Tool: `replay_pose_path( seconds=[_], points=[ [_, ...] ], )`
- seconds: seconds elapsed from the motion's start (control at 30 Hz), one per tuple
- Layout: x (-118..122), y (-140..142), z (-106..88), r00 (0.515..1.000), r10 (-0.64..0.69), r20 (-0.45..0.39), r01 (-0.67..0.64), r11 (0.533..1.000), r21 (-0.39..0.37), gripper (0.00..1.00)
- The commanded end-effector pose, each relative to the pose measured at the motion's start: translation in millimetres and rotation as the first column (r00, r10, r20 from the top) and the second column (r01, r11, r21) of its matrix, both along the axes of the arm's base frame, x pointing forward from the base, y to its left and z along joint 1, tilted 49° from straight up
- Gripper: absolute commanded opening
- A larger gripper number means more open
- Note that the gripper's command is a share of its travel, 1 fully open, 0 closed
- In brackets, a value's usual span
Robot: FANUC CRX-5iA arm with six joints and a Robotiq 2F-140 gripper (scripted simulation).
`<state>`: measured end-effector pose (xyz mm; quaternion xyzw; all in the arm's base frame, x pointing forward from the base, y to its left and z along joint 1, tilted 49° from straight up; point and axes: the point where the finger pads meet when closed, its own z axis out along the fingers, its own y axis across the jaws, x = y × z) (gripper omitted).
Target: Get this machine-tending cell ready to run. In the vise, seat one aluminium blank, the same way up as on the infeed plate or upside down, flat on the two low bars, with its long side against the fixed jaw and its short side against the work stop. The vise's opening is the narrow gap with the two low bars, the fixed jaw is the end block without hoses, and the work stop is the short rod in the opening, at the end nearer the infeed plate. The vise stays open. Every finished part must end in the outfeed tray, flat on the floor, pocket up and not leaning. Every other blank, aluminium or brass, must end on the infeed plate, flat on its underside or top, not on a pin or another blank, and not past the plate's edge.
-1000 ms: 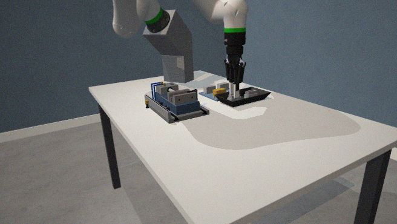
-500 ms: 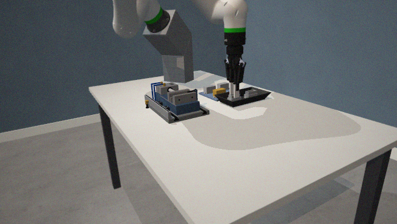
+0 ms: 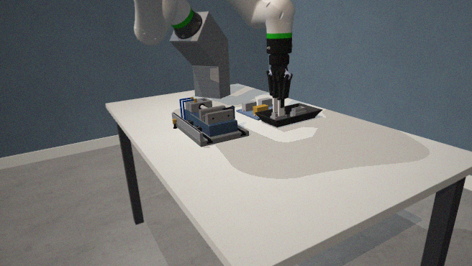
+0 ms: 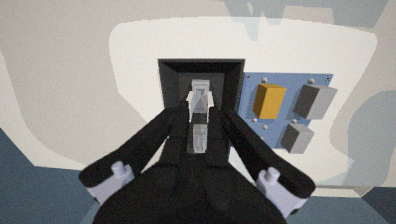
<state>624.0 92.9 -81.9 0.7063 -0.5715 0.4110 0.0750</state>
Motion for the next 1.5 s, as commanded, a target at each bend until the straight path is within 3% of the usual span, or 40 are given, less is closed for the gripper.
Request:
replay_pose_path(
  seconds=[0.0, 0.27, 0.3, 1.47],
  points=[
    [0.0, 0.3, 0.0, 1.000, 0.000, 0.000, 0.000, 1.000, 0.000, 0.00],
    [0.0, 0.3, 0.0, 1.000, 0.000, 0.000, 0.000, 1.000, 0.000, 0.00],
    [0.0, 0.3, 0.0, 1.000, 0.000, 0.000, 0.000, 1.000, 0.000, 0.40],
    [-0.1, 0.4, 0.1, 1.000, 0.000, 0.000, 0.000, 1.000, 0.000, 0.40]
  ],
)
